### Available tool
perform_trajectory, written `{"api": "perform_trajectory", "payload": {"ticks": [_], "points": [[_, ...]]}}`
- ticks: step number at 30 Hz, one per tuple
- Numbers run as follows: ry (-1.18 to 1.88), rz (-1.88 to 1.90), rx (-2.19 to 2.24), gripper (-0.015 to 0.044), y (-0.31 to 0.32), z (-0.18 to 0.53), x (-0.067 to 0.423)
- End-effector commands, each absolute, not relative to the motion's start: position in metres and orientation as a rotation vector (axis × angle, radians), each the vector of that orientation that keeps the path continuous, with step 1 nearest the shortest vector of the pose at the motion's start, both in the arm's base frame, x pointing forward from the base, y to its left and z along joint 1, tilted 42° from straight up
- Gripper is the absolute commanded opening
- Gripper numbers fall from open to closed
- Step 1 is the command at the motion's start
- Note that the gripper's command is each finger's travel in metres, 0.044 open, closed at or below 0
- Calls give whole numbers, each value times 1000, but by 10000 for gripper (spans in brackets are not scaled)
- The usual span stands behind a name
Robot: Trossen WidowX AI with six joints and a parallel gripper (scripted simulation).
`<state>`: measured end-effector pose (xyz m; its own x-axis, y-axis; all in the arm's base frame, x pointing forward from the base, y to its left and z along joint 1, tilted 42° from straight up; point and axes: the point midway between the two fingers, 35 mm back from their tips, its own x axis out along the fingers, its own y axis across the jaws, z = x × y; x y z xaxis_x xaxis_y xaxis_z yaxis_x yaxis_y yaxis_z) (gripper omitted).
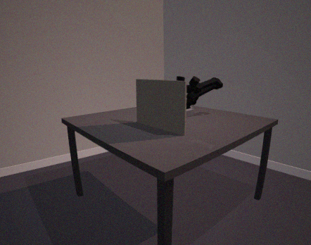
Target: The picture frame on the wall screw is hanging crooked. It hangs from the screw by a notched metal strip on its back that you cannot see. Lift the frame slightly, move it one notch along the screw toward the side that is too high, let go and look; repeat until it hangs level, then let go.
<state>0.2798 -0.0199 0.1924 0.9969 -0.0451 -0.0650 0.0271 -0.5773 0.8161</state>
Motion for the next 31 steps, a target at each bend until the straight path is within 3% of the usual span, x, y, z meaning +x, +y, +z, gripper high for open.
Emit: {"api": "perform_trajectory", "payload": {"ticks": [1,12,31], "points": [[-22,-77,2174,260,-28,211,261],[-18,-90,2166,260,-26,224,189],[-18,-90,2166,260,-25,223,188]]}}
